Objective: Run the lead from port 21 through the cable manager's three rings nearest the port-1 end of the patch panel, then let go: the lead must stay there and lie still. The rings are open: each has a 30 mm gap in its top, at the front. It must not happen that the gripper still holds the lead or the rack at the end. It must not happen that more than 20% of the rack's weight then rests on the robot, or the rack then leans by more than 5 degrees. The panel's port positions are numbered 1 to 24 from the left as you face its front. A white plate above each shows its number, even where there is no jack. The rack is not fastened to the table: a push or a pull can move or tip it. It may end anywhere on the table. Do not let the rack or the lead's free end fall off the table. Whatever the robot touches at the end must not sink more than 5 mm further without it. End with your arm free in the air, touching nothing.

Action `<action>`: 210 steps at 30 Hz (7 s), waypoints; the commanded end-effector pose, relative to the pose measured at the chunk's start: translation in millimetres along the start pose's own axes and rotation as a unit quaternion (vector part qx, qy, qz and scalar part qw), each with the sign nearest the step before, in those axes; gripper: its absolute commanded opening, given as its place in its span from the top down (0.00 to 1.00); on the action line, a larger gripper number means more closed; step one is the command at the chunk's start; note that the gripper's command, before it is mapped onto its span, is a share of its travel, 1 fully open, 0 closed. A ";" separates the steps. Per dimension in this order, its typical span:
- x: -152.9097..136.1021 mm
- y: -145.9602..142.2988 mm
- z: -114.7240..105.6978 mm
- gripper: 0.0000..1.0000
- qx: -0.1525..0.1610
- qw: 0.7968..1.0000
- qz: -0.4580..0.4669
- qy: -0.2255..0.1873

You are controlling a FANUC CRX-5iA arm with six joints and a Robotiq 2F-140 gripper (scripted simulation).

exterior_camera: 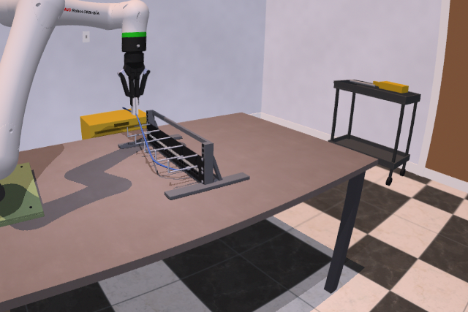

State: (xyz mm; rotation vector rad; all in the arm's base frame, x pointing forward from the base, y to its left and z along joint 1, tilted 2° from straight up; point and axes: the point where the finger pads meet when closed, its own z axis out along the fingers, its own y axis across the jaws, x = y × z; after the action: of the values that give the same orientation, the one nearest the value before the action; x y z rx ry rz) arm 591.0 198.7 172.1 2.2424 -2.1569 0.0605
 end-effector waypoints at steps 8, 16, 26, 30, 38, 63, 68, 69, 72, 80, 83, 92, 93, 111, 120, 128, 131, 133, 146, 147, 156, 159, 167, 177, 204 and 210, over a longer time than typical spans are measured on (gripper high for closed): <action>-14.6 -4.1 -1.6 1.00 0.002 1.000 0.008 -0.003; -18.2 -5.1 -1.7 1.00 0.002 1.000 0.008 -0.003; -18.2 -5.1 -1.7 1.00 0.002 1.000 0.008 -0.003; -18.2 -5.1 -1.7 1.00 0.002 1.000 0.008 -0.003; -18.2 -5.1 -1.7 1.00 0.002 1.000 0.008 -0.003; -18.2 -5.1 0.8 1.00 0.002 1.000 0.008 -0.003; -18.2 -5.1 3.3 1.00 0.002 1.000 0.008 -0.003; -18.2 -5.1 3.3 1.00 0.002 1.000 0.008 -0.003; -18.2 -5.1 5.8 1.00 0.002 1.000 0.008 -0.003; -18.3 -5.2 15.2 1.00 0.002 1.000 0.008 -0.003; -18.3 -5.2 19.8 1.00 0.002 1.000 0.008 -0.003; -18.4 -5.3 32.3 1.00 0.002 1.000 0.008 -0.003; -18.4 -5.3 34.2 1.00 0.002 1.000 0.008 -0.003; -18.6 -5.4 67.0 1.00 0.002 1.000 0.008 -0.003; -18.7 -5.5 79.2 1.00 0.002 1.000 0.008 -0.003; -18.8 -5.5 89.3 1.00 0.002 1.000 0.008 -0.003; -18.8 -5.5 91.9 1.00 0.002 1.000 0.008 -0.003; -18.8 -5.5 93.2 1.00 0.002 1.000 0.008 -0.003; -18.8 -5.6 96.3 1.00 0.002 1.000 0.008 -0.003; -18.8 -5.6 96.3 1.00 0.002 1.000 0.008 -0.003; -18.8 -6.0 96.3 1.00 0.002 1.000 0.008 -0.003; -18.8 -7.3 96.3 1.00 0.002 1.000 0.008 -0.003; -18.6 -15.7 96.3 1.00 0.002 1.000 0.008 -0.003; -18.4 -28.6 96.2 1.00 0.002 1.000 0.008 -0.003; -18.2 -45.6 96.1 1.00 0.002 1.000 0.008 -0.003; -18.2 -45.6 96.1 1.00 0.002 1.000 0.008 -0.003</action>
State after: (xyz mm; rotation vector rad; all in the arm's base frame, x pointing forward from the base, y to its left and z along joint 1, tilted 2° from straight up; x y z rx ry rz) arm 636.3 214.0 75.1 2.2310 -2.1800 0.0579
